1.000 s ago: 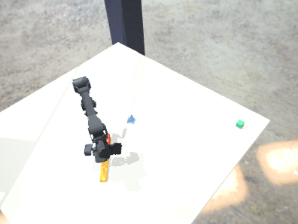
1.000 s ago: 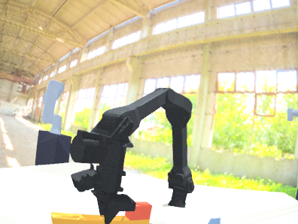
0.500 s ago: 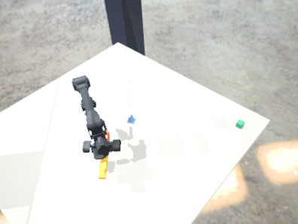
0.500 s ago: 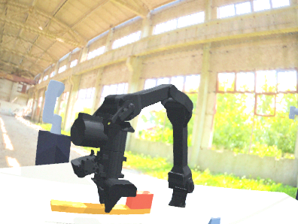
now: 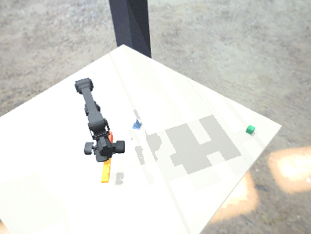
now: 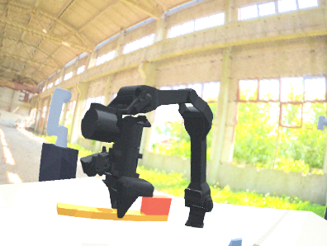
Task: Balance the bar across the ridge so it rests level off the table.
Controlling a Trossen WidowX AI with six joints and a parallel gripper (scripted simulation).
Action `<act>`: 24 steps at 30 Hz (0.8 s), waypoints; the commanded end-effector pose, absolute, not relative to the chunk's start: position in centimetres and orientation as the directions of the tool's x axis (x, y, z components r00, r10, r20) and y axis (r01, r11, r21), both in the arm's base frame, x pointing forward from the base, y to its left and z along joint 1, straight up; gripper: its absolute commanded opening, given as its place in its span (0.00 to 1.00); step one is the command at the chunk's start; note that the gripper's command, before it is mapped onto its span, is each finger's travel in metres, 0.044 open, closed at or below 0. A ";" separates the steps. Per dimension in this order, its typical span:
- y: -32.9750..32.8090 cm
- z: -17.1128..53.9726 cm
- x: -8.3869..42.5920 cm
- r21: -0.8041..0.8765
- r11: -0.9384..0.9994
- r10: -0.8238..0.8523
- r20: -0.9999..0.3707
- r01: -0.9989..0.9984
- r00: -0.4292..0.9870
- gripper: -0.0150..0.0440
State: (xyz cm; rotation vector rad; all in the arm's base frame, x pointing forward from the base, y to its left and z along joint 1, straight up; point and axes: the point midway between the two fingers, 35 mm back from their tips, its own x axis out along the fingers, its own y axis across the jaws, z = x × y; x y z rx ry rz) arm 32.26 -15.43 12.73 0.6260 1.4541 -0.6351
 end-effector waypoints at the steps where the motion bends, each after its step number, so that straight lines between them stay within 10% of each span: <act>1: -15.3 14.0 32.2 0.011 0.688 -0.014 -0.999 0.726 0.028 0.25; 24: -8.7 15.3 32.6 0.008 0.868 -0.008 -1.000 0.497 0.029 0.25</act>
